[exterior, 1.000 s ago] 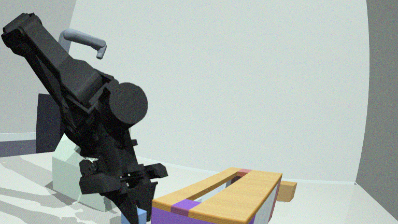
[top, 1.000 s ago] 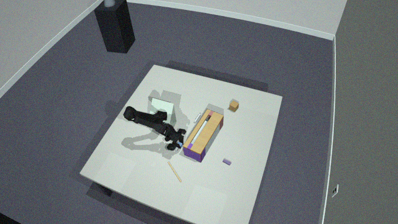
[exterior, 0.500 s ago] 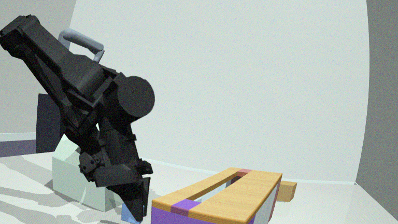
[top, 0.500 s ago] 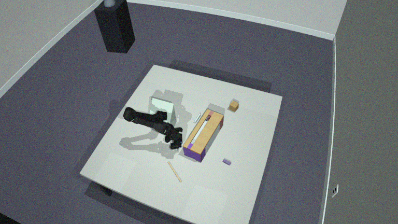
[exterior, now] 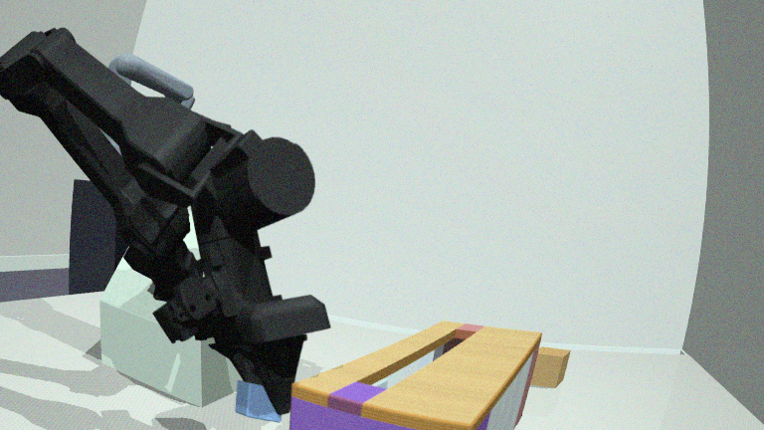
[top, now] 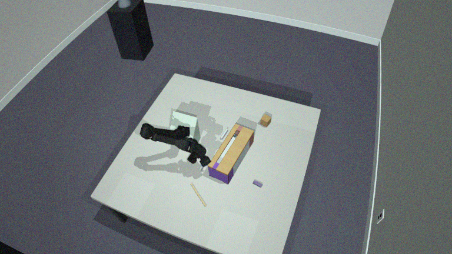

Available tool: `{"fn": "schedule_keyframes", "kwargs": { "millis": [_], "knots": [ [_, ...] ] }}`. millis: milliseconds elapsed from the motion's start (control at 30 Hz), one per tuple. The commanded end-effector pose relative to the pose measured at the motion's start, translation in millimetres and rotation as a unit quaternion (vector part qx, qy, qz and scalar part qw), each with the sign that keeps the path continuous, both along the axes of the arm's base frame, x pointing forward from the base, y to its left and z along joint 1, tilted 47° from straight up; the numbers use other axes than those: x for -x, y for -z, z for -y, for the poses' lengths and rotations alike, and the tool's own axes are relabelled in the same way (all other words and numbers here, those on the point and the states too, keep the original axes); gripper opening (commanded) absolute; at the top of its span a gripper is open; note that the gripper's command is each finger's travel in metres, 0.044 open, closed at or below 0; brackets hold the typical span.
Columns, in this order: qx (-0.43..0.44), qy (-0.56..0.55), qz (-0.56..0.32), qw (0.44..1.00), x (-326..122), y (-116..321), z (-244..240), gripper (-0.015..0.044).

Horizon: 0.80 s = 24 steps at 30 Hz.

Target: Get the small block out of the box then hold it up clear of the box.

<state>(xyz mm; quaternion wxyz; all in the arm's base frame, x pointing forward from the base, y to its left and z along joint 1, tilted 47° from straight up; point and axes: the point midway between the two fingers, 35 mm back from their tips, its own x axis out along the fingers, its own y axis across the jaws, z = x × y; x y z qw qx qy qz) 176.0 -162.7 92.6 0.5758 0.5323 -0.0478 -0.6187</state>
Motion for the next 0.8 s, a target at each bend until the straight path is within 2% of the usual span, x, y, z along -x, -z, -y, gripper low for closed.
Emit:
{"fn": "schedule_keyframes", "kwargs": {
  "millis": [0, 367, 767],
  "knots": [
    [0.018, -0.039, -0.052, 0.998, -2, -4, -1, 0.0000],
    [0.065, -0.167, -0.226, 0.957, -4, -5, -8, 0.0000],
    [0.113, -0.298, -0.402, 0.858, -5, -7, -15, 0.0000]
  ]
}}
